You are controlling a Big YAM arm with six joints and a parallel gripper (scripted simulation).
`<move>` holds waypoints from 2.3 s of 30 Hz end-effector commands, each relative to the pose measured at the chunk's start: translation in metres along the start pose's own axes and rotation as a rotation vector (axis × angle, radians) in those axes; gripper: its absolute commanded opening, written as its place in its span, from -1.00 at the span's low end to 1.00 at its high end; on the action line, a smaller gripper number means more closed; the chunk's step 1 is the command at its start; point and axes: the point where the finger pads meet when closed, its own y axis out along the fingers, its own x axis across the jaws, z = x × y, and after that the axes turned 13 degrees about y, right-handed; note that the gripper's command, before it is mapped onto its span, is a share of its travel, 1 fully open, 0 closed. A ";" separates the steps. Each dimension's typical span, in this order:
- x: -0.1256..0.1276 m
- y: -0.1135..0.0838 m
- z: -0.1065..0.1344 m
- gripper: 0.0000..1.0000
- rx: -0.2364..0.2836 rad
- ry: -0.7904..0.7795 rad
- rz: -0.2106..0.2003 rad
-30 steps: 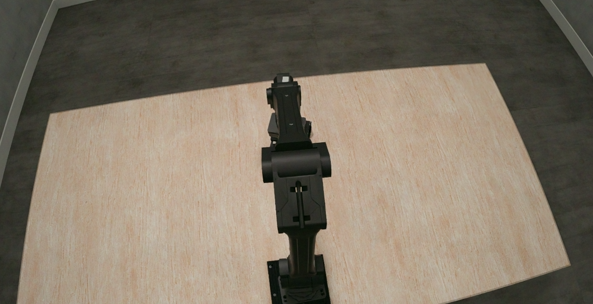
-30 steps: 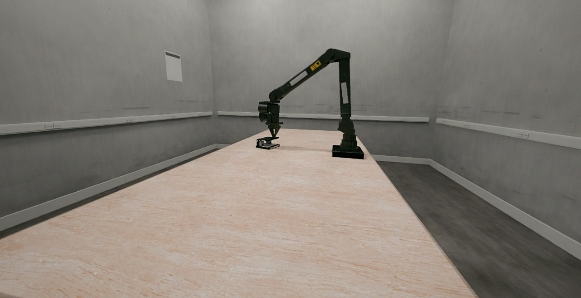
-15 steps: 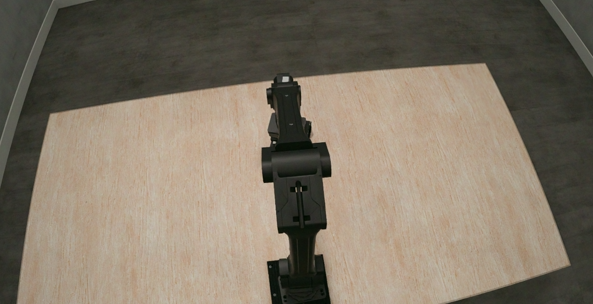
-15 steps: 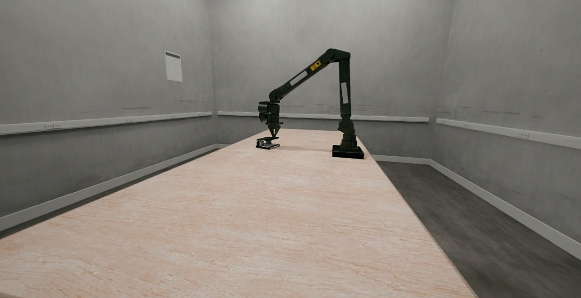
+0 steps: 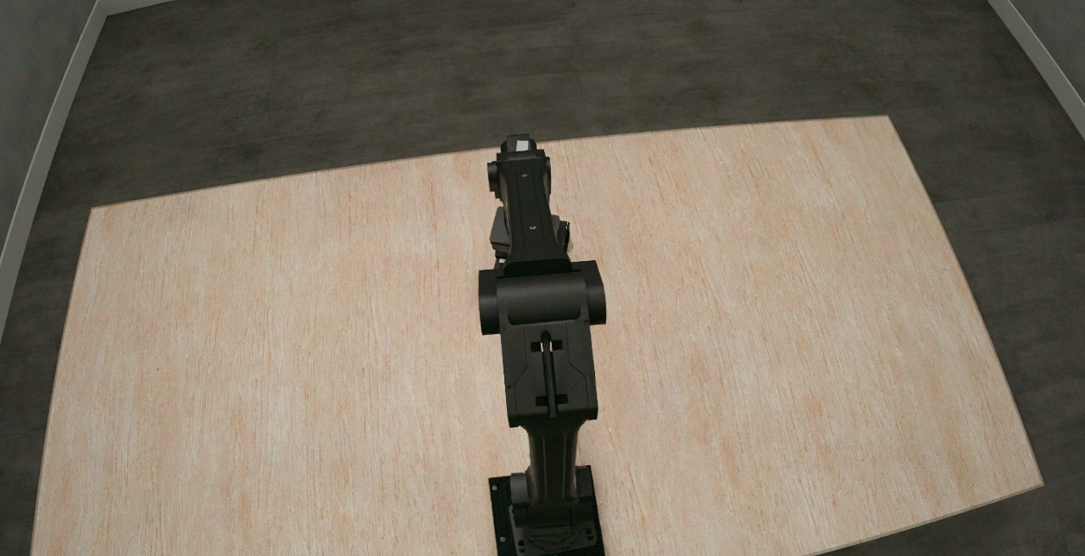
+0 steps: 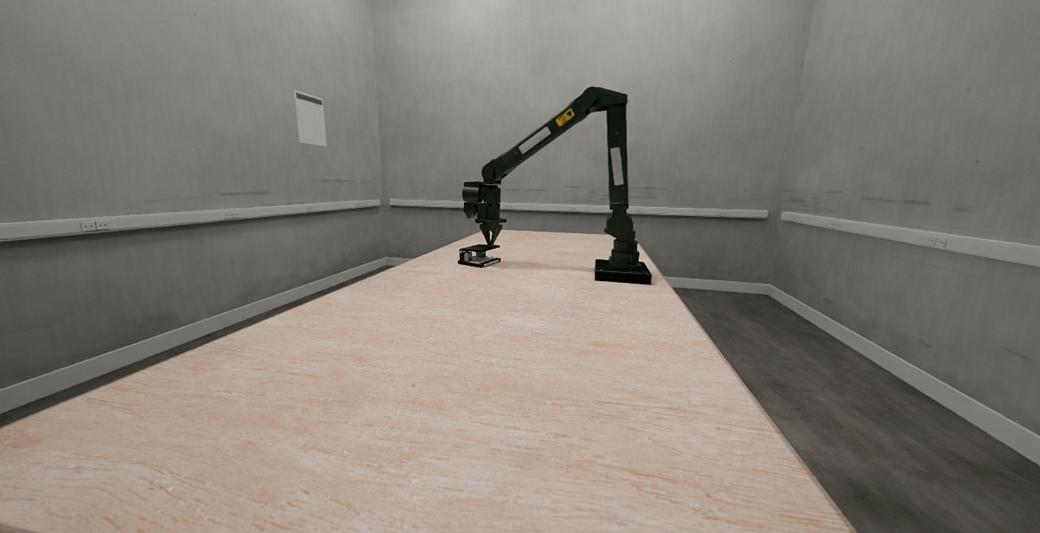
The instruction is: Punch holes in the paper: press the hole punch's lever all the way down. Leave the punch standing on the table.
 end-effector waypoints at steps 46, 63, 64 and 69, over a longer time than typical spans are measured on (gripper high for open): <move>0.000 0.059 0.003 -1.00 0.032 0.008 0.022; 0.000 0.059 0.003 -1.00 0.032 0.008 0.022; 0.000 0.059 0.003 -1.00 0.032 0.008 0.022; 0.000 0.059 0.003 -1.00 0.032 0.008 0.022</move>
